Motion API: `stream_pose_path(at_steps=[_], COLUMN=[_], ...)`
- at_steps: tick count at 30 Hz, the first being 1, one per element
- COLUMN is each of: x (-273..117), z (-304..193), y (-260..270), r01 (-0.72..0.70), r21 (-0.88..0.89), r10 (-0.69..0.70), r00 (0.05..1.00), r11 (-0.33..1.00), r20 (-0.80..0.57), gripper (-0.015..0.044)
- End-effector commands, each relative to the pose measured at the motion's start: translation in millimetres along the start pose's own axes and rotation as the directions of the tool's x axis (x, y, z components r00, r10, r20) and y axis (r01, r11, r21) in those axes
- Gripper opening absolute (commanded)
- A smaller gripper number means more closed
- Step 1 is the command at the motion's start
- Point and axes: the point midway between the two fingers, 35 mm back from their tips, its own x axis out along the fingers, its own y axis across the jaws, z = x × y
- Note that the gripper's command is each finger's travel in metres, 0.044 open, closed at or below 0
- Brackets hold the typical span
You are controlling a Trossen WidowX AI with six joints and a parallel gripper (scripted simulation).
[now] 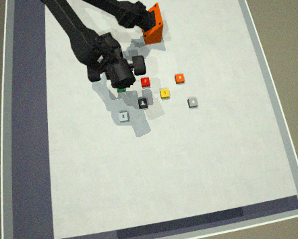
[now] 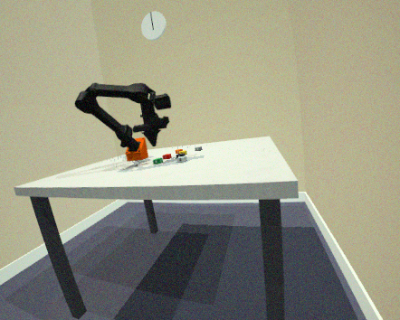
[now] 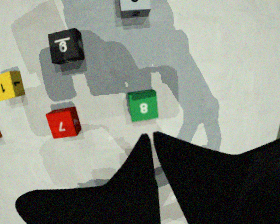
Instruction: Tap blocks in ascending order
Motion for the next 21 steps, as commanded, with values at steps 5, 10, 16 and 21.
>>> stream_pose_path(at_steps=[5, 10, 16, 21], x=[-47, -49, -48, -47], z=[-1, 23, 78, 83], y=[0, 15, 63, 69], r01=[0.003, 0.001, -0.001, -0.001], r21=[-0.001, 0.0, 0.004, 0.004], r10=[-0.003, -0.001, 0.001, 0.001], r00=[1.0, 1.0, 1.0, 1.0], r11=[1.0, 1.0, 1.0, 1.0], r20=[0.0, 0.001, 0.004, 0.004], gripper=[0.002, 0.002, 0.002, 0.002])
